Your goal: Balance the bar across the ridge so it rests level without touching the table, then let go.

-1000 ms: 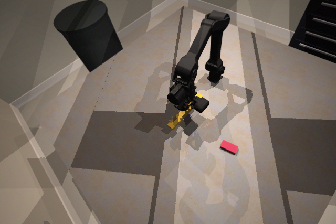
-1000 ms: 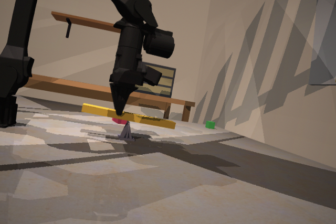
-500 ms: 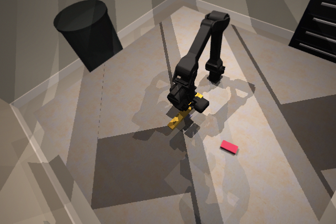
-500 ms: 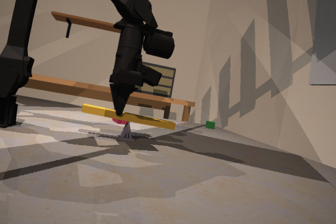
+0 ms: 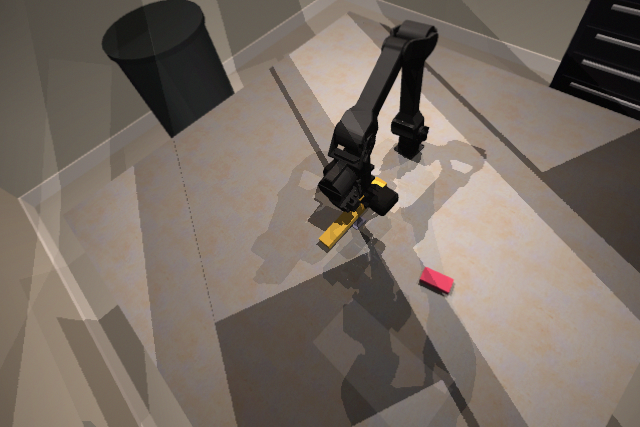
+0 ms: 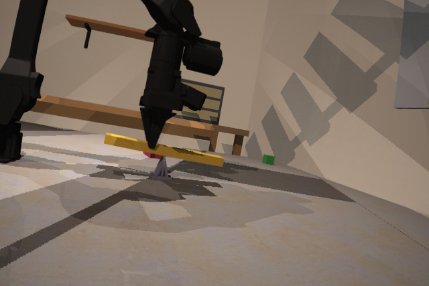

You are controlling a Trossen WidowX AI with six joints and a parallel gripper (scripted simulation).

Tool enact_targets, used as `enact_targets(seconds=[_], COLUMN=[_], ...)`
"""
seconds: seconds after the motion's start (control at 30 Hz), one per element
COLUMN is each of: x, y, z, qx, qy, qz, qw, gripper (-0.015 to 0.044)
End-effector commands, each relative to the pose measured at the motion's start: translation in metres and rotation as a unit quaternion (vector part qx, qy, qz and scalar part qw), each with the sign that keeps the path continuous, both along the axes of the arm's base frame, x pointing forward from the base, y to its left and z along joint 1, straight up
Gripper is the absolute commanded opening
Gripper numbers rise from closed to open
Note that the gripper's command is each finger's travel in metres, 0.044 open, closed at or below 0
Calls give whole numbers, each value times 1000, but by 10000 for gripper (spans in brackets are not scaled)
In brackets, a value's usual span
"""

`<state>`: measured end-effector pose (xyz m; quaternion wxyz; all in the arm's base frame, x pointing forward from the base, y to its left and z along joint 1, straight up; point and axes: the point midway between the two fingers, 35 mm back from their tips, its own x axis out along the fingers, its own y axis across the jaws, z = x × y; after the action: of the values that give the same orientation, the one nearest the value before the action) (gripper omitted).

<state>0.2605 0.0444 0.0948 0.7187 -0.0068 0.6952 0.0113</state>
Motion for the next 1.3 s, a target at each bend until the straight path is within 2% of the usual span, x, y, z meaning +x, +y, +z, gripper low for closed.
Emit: enact_targets(seconds=[0.0,1.27], x=[-1,-1], y=[0,0], z=[-2,-5], qx=[-1,-1], qy=[2,2], qz=[2,2], qw=[1000,1000], gripper=[0,0])
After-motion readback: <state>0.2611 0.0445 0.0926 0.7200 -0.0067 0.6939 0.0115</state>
